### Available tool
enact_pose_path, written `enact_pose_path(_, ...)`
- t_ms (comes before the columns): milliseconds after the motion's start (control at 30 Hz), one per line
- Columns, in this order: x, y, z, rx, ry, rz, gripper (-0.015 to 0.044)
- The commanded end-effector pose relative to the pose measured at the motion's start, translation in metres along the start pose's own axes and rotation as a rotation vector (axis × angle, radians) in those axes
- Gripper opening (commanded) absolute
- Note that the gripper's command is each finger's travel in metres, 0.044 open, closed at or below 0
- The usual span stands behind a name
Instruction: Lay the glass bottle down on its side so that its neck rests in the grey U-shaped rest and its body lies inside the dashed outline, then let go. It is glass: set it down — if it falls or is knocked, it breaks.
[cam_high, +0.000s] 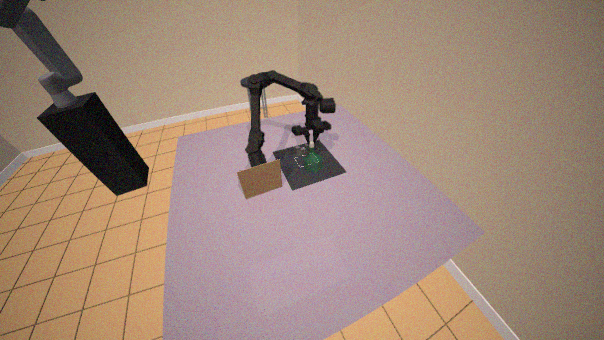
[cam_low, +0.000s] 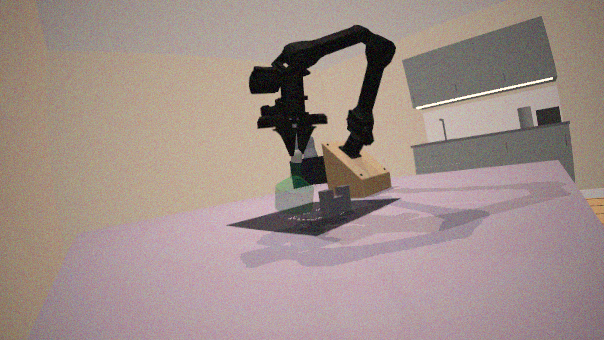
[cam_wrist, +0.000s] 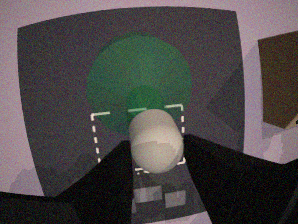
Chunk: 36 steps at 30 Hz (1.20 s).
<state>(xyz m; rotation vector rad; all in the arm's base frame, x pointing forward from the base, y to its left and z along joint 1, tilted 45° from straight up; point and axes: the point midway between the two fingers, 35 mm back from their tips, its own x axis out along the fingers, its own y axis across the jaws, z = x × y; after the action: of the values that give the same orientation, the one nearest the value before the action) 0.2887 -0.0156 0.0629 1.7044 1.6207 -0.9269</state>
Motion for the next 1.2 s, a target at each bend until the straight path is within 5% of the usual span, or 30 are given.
enact_pose_path(0, -0.001, 0.000, -0.010, -0.002, 0.010, 0.001, 0.0112)
enact_pose_path(1167, -0.002, 0.000, -0.036, 0.020, -0.075, -0.003, 0.0112)
